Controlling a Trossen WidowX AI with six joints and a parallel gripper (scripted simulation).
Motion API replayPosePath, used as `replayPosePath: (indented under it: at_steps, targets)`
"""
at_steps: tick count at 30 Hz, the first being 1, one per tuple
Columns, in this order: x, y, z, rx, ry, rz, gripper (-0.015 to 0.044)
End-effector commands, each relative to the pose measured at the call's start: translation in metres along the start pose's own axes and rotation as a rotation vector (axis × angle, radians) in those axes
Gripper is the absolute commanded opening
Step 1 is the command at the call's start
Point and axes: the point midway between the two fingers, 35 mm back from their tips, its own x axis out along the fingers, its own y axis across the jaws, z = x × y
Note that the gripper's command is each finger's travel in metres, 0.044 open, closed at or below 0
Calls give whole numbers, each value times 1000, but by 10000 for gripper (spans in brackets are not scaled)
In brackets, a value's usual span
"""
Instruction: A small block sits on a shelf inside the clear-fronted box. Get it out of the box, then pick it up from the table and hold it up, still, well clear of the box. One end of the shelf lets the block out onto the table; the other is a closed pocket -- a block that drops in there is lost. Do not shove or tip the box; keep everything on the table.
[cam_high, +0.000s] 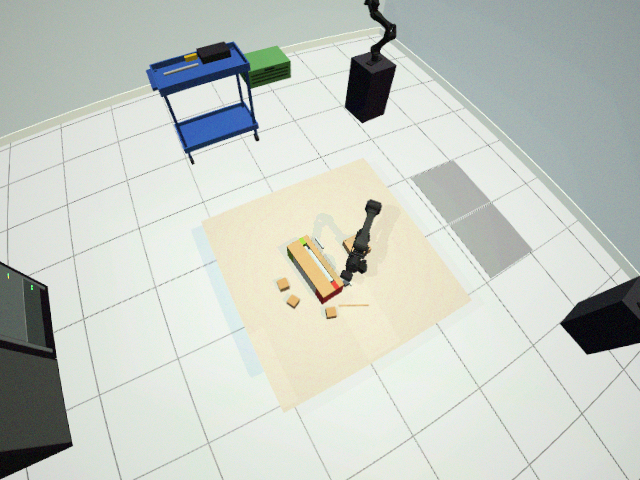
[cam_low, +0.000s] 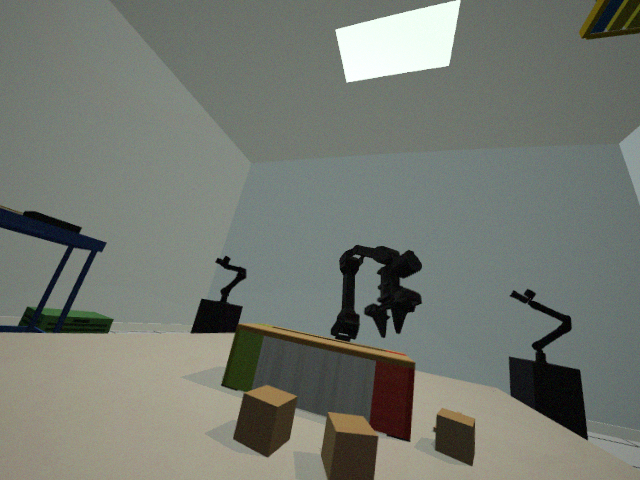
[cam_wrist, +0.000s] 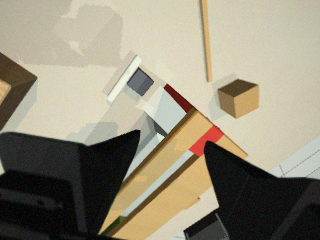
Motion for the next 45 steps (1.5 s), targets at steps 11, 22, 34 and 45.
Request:
replayPosePath:
  at_steps: [11,22,34,45]
  targets:
    - [-2,9,10,-1017,107,4,285]
    - [-2,9,10,-1017,107,4,285]
    - [88,34,21,-1017,107,4,285]
    - [95,36,22,-1017,107,4,285]
